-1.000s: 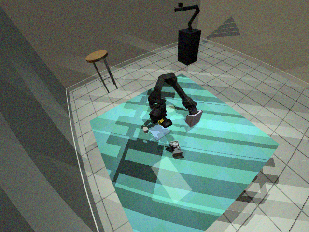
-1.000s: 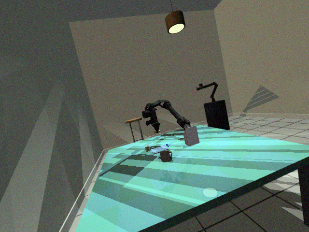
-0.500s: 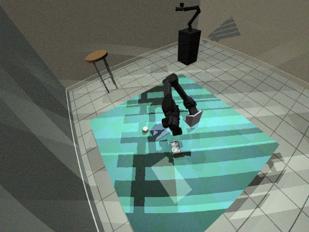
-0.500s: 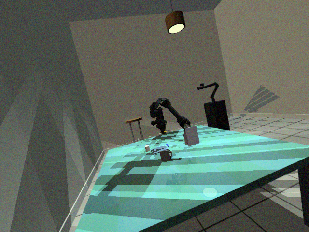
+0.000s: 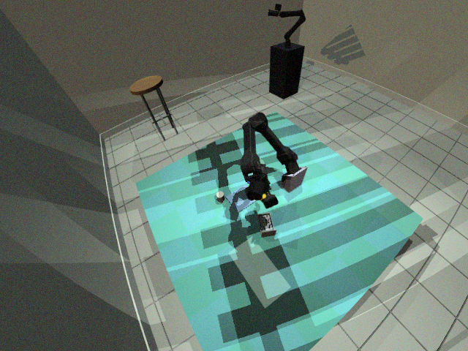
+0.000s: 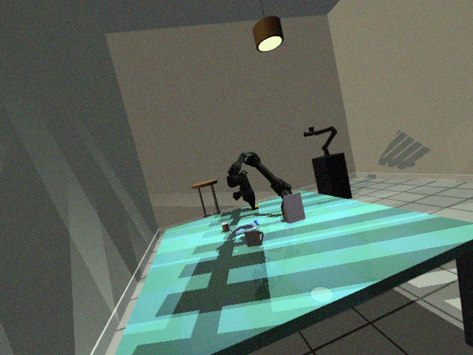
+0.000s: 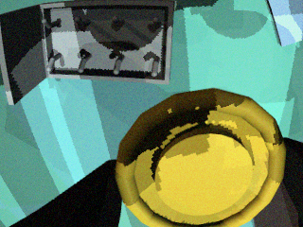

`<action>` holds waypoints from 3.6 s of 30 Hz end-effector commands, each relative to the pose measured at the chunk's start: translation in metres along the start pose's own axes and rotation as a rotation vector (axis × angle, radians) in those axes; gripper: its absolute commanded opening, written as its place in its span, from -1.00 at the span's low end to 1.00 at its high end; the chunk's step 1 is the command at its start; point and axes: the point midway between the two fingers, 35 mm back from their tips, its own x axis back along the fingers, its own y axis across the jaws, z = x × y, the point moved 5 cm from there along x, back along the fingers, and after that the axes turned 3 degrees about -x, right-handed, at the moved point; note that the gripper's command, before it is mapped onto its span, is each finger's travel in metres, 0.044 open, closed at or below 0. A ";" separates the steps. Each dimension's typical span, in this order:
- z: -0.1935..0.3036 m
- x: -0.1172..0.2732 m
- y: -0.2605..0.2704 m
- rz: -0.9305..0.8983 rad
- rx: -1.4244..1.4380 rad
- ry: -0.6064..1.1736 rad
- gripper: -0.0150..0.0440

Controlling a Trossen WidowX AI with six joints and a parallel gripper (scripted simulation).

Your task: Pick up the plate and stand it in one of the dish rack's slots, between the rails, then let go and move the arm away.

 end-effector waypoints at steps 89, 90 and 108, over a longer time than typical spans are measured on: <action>-0.011 -0.148 -0.078 -0.936 1.249 -1.117 -0.49; -0.011 -0.149 -0.079 -0.921 1.257 -1.146 -0.49; -0.014 -0.151 -0.068 -0.894 1.268 -1.181 -0.49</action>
